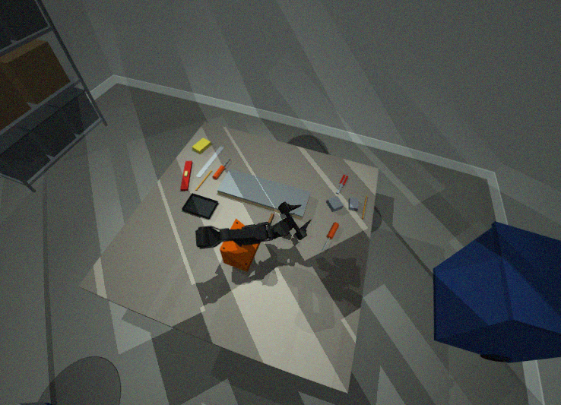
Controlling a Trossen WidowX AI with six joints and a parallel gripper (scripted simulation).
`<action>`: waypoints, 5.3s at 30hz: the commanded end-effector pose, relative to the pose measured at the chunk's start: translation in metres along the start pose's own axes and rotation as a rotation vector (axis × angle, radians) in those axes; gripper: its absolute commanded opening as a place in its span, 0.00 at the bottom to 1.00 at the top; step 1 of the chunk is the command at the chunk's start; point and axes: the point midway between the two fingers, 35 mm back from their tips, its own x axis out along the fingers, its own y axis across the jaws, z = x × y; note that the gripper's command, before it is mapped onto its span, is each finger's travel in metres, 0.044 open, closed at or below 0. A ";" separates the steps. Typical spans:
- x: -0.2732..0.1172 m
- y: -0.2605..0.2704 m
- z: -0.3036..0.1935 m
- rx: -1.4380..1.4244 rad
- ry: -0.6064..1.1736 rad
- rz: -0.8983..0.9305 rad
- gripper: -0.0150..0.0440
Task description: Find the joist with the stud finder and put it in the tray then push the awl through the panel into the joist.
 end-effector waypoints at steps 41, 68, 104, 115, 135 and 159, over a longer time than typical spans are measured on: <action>-0.016 -0.045 0.130 -2.335 -0.294 -2.244 1.00; -0.015 -0.047 0.124 -2.478 0.319 -2.824 1.00; -0.014 -0.035 0.162 -2.479 0.317 -2.823 1.00; -0.014 -0.031 0.172 -2.481 0.316 -2.825 0.90; -0.014 -0.034 0.164 -2.480 0.317 -2.824 0.41; -0.021 -0.051 0.142 -2.477 0.321 -2.824 0.25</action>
